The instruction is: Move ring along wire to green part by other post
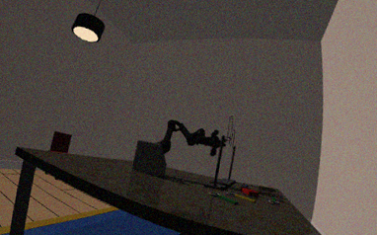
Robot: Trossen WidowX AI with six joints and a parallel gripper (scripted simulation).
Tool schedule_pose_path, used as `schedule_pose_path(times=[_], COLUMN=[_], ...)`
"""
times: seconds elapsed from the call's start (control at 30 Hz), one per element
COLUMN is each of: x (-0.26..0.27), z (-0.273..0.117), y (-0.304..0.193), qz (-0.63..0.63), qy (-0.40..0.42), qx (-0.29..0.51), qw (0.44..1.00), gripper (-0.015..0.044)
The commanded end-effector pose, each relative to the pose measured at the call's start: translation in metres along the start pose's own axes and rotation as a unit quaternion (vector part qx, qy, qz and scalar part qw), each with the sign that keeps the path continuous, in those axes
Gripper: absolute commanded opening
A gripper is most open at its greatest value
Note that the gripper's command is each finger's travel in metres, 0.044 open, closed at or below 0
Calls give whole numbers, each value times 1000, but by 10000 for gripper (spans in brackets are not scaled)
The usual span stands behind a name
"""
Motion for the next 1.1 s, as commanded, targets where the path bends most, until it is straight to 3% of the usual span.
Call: schedule_pose_path(times=[0.0,1.07], x=[-16,-67], z=[3,-12], y=[4,25], qz=[-43,-218], qy=[-20,-106], qx=[-19,-7], qw=[999,970], gripper=[-150,-150])
Point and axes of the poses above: the point midway between the two fingers, 35 mm back from their tips, its own z axis out along the fingers, its own x axis across the jaws, y = z × x, the point moved 1 cm from there along -z, back along the fingers, and after that the axes turned 7 degrees about z, right-handed, at the moved point
